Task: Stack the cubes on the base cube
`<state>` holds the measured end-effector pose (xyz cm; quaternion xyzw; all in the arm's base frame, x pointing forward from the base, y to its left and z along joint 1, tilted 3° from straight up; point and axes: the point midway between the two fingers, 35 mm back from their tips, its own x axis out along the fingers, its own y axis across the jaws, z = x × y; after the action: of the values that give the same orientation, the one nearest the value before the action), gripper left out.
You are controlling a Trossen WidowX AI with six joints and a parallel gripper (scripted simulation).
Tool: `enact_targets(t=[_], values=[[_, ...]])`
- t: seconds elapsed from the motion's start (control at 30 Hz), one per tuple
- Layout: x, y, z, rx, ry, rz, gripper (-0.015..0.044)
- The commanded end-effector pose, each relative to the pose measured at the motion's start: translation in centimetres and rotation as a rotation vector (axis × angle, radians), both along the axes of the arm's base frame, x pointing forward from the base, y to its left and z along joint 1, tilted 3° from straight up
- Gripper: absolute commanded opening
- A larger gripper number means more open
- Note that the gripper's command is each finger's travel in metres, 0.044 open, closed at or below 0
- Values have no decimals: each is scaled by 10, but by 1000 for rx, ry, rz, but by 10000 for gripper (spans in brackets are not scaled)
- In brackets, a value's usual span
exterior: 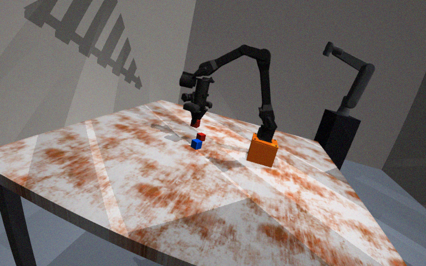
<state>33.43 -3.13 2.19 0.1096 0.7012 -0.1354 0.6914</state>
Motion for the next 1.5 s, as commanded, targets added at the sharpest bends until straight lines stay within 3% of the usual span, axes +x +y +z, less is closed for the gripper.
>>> enact_targets(t=[0.0, 0.57, 1.47], values=[[-1, 15, -4, 7, 3, 107, 105], [-9, 64, -16, 18, 16, 487, 105], [-10, 64, -43, 18, 17, 495, 105]])
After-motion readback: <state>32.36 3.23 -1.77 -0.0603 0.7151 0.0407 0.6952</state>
